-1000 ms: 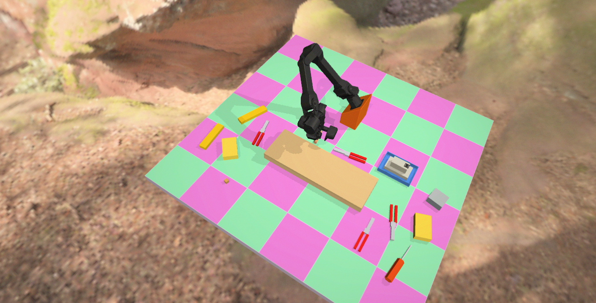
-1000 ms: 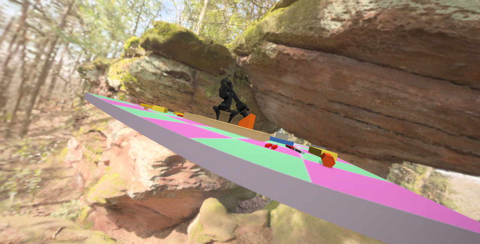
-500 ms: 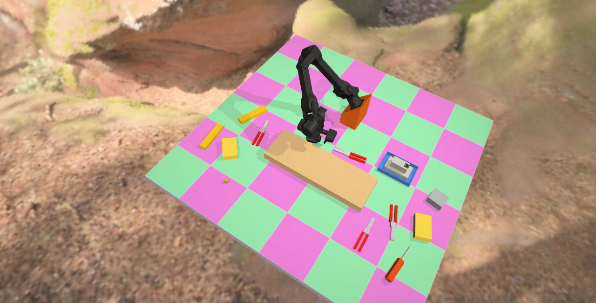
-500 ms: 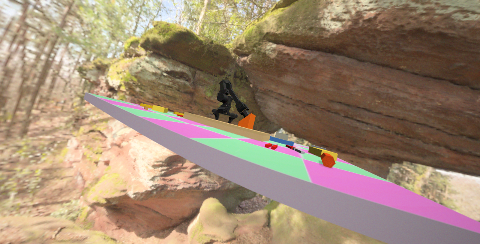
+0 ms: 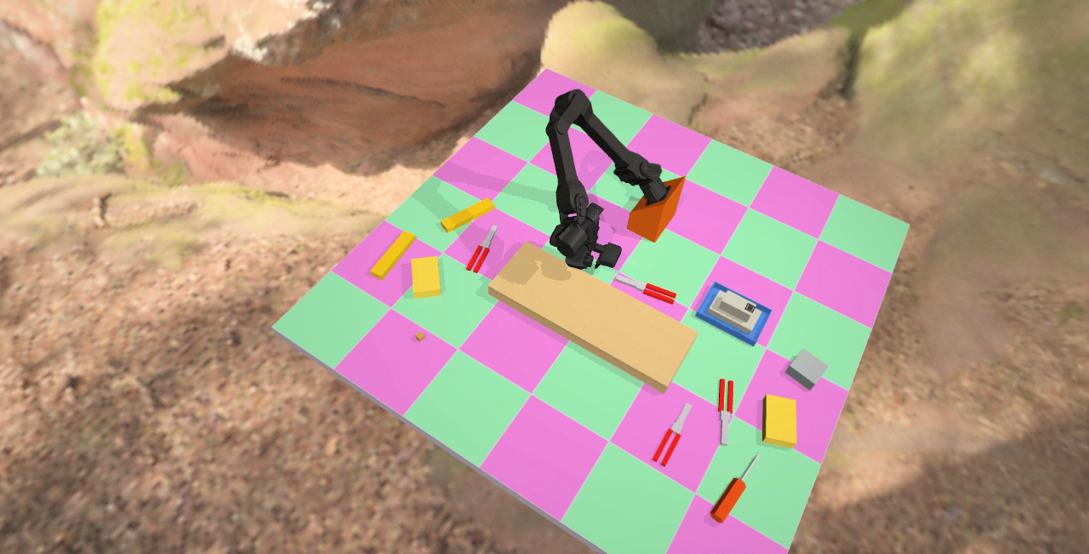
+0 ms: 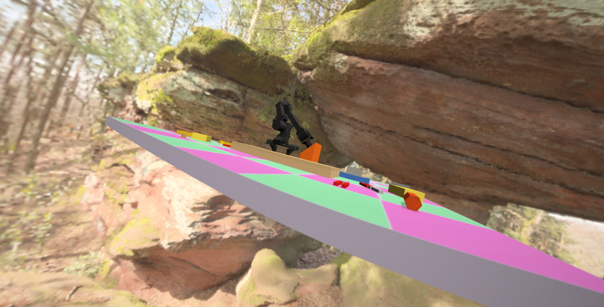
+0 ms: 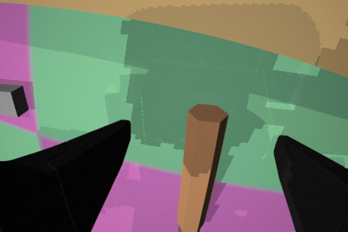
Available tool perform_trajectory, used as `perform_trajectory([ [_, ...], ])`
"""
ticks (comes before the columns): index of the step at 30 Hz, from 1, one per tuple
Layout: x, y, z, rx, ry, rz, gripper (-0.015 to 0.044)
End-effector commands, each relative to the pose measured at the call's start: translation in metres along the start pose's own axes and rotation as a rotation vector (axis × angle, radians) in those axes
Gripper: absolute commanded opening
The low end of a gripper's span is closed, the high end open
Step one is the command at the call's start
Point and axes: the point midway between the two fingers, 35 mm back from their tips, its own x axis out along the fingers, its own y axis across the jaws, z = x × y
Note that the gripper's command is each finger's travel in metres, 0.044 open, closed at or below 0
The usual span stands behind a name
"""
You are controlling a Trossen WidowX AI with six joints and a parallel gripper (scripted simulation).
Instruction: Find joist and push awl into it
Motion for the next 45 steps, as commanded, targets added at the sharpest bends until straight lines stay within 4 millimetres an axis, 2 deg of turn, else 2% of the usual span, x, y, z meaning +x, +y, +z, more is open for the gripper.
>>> perform_trajectory([
  [1,0.001,0.0,-0.001,-0.007,0.004,-0.004,0.0256],
  [9,0.001,0.0,-0.001,-0.007,0.004,-0.004,0.0046],
  [15,0.0,0.0,-0.001,-0.007,0.004,-0.004,0.0],
  [19,-0.012,0.001,0.002,-0.007,0.001,0.002,0.0],
  [27,-0.056,0.004,0.004,-0.008,-0.003,0.014,0.0],
  [38,-0.118,0.002,-0.007,-0.008,0.003,0.004,0.0],
  [41,-0.122,0.001,-0.008,-0.007,0.003,0.002,0.0],
  [45,-0.115,0.006,-0.004,-0.057,0.01,0.038,0.0],
])
